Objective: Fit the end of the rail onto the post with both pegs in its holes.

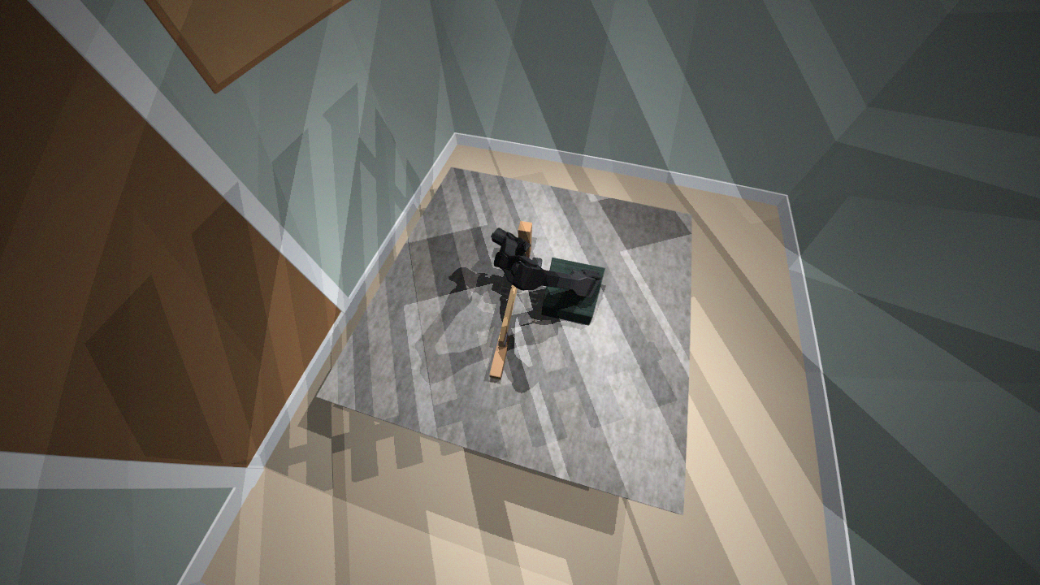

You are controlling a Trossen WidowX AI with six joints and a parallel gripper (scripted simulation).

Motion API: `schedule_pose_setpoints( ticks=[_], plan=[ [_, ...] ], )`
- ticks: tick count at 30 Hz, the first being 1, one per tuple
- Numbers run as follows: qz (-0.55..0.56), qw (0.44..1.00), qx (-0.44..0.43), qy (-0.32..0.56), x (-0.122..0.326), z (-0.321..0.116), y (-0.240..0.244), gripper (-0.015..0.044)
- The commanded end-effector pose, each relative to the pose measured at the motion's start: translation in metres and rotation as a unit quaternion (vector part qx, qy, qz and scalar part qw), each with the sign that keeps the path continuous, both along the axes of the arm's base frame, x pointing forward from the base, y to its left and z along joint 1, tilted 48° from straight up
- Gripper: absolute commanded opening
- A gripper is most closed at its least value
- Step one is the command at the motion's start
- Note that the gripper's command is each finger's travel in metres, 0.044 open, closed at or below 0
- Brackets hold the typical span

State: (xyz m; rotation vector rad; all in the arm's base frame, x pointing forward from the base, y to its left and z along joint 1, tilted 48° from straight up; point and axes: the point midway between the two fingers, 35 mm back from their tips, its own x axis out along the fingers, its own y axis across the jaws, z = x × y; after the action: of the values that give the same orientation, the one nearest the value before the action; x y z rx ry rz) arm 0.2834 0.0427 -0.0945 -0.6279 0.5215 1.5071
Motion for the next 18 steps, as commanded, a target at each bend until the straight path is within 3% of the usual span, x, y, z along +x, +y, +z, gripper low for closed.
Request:
schedule_pose_setpoints(
  ticks=[1,18],
  plan=[
    [-0.001,1.000,-0.002,-0.002,0.0008,-0.0010,-0.0022,0.0000],
    [-0.001,1.000,-0.002,-0.002,0.0011,-0.0045,-0.0058,0.0000]
  ],
)
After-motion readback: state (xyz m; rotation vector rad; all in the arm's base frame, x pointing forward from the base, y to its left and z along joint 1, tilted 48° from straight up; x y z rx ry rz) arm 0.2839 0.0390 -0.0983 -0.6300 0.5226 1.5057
